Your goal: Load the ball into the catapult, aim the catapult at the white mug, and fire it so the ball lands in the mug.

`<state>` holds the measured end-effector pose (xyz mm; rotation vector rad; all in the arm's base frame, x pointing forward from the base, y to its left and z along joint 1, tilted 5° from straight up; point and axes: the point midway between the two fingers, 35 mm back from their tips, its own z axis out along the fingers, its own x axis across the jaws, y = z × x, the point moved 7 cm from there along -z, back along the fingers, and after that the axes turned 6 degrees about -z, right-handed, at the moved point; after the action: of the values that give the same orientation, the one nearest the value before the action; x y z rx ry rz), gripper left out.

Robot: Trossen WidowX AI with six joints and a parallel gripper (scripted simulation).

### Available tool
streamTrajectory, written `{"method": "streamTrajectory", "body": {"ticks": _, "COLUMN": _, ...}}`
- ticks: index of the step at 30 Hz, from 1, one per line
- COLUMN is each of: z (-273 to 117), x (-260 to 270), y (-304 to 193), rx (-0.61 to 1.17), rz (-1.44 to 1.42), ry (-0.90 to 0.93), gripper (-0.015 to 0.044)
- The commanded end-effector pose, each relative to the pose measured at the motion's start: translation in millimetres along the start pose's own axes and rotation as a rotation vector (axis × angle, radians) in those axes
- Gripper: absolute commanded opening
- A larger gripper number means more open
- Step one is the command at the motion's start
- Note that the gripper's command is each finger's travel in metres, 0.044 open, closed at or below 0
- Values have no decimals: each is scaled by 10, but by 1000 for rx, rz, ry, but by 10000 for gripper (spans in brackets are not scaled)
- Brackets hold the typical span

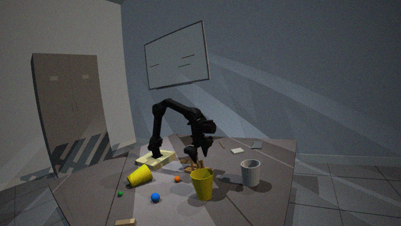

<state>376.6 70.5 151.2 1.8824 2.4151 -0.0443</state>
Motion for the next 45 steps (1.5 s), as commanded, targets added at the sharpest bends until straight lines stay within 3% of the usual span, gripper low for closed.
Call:
{"method": "streamTrajectory", "body": {"ticks": 1, "z": 63, "x": 1, "y": -6, "rx": 4, "rz": -6, "ry": 0, "gripper": 440}}
{"method": "streamTrajectory", "body": {"ticks": 29, "z": 492, "x": 2, "y": -17, "rx": 4, "rz": -6, "ry": 0, "gripper": 440}}
{"method": "streamTrajectory", "body": {"ticks": 40, "z": 461, "x": 0, "y": -8, "rx": 1, "rz": 0, "ry": 0, "gripper": 151}}
{"method": "streamTrajectory", "body": {"ticks": 45, "z": 461, "x": 0, "y": -8, "rx": 1, "rz": 0, "ry": 0, "gripper": 118}}
